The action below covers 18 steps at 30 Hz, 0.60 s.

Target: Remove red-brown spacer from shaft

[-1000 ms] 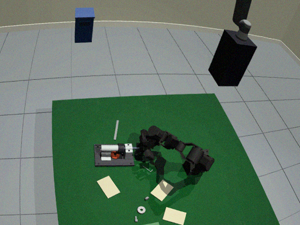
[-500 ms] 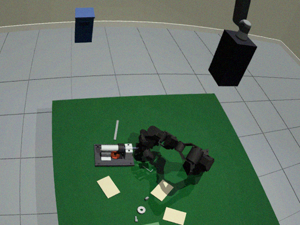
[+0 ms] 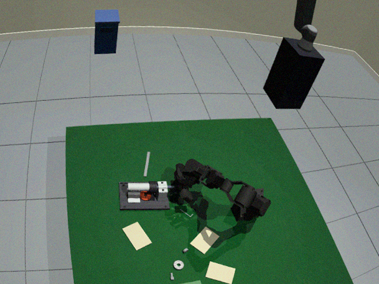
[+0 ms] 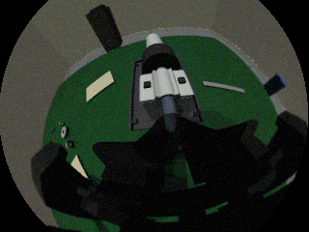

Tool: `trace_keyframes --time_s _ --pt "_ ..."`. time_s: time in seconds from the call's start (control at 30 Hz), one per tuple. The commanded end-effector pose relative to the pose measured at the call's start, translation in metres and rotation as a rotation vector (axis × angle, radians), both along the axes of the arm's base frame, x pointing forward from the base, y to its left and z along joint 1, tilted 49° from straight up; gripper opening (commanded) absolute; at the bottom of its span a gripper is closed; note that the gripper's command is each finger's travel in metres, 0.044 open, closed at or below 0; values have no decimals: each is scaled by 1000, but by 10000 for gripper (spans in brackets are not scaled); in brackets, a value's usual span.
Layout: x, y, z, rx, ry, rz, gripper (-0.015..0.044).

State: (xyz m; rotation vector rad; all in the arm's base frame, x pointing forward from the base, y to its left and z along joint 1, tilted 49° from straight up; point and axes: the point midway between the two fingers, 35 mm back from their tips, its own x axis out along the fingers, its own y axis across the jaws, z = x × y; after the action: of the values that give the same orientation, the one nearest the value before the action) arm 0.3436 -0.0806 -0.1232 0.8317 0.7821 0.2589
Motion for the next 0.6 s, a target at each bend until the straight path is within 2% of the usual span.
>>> trace_keyframes --time_s 0.0,0.57 --pt "3 -1 1 2 -2 -2 0" --pt "8 -1 0 2 -2 -2 0"
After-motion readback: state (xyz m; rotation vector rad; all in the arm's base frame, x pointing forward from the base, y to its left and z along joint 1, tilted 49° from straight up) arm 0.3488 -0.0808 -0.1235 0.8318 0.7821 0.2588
